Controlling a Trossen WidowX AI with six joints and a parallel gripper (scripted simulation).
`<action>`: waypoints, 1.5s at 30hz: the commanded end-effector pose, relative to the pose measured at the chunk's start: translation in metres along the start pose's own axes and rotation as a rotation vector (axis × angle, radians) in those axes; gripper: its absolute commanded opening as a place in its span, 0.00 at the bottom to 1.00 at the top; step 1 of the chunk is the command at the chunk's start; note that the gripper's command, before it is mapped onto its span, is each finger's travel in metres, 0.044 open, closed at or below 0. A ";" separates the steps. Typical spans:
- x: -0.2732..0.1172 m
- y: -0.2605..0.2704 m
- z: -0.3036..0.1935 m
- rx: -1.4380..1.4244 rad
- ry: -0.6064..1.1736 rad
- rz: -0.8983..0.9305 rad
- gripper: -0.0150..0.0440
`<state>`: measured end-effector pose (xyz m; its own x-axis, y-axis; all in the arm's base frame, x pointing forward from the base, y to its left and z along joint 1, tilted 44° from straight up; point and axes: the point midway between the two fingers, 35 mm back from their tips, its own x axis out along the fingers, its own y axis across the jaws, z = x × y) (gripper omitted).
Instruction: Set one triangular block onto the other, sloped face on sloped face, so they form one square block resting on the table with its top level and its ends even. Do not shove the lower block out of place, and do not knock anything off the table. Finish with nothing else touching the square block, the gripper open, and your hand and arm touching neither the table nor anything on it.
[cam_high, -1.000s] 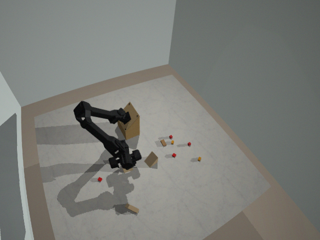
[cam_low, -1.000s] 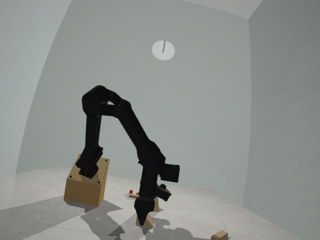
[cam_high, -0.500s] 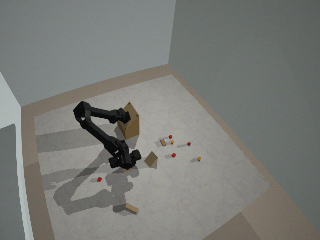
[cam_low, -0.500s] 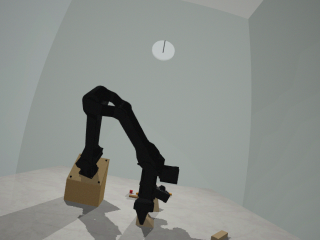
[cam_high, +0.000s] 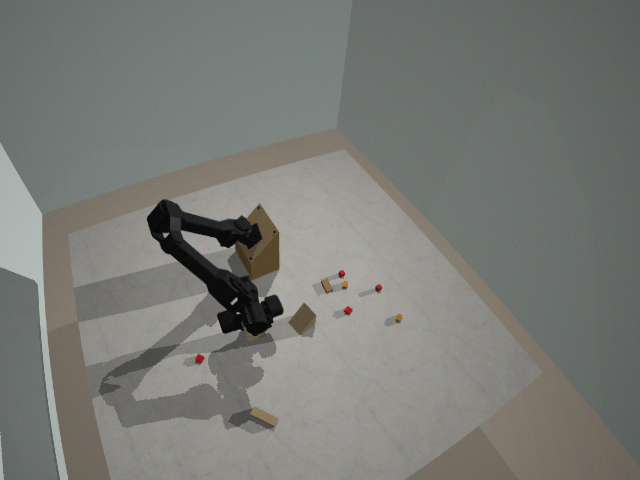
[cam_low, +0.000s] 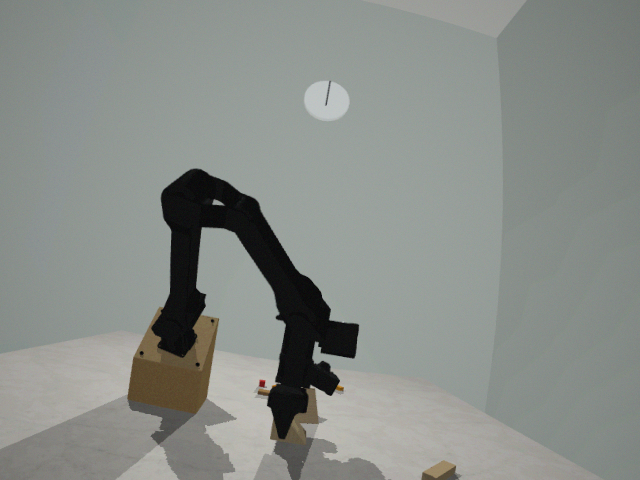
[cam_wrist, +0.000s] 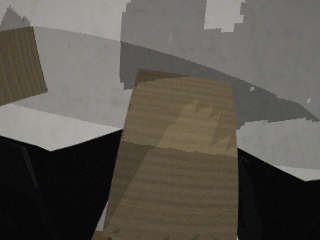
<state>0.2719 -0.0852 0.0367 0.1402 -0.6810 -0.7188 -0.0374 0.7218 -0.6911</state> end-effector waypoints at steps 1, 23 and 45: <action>-0.012 -0.003 0.004 0.013 -0.015 -0.004 0.25; -0.010 -0.001 0.002 0.224 -0.010 0.002 0.25; -0.010 -0.001 0.003 0.828 -0.011 0.009 0.25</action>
<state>0.2729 -0.0792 0.0449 0.1504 -0.6797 -0.7179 0.6332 0.6239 -0.4580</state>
